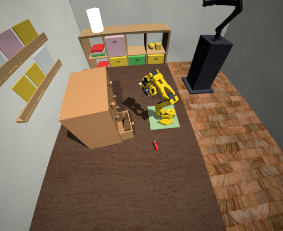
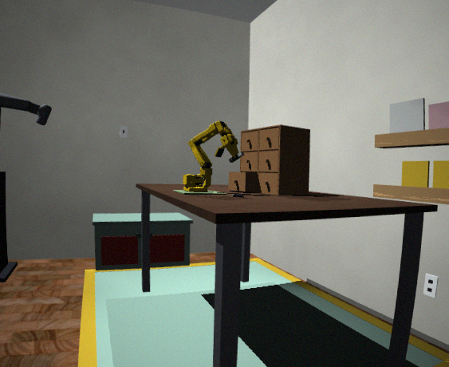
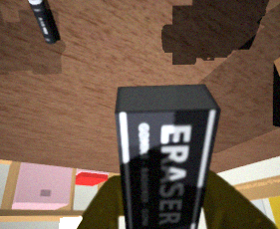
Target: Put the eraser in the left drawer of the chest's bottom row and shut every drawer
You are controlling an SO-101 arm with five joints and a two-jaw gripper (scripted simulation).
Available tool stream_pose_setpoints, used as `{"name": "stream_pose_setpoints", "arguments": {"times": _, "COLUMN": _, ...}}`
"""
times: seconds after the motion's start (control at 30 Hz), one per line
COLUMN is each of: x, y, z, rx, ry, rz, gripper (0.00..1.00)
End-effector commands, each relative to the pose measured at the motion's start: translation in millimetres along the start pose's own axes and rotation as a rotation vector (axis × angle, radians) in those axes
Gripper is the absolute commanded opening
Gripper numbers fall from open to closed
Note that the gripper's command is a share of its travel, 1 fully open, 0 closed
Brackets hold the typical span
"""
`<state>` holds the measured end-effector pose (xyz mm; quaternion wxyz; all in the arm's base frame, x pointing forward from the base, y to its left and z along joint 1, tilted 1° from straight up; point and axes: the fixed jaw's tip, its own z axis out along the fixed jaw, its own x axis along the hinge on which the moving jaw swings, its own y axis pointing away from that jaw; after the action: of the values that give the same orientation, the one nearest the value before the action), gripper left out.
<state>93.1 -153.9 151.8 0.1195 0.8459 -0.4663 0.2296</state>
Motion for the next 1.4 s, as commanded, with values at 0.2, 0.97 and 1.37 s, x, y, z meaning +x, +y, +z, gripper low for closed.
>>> {"name": "stream_pose_setpoints", "arguments": {"times": 0.2, "x": -1.4, "y": -16.0, "z": 0.1, "rx": 0.046, "ry": 0.005, "rz": -0.067, "gripper": 0.00}}
{"name": "stream_pose_setpoints", "arguments": {"times": 0.97, "x": -30.2, "y": -107.6, "z": -15.3, "rx": 0.323, "ry": -0.004, "rz": -0.543, "gripper": 0.00}}
{"name": "stream_pose_setpoints", "arguments": {"times": 1.37, "x": -58.0, "y": -141.9, "z": -30.8, "rx": 0.454, "ry": -0.008, "rz": -0.769, "gripper": 0.00}}
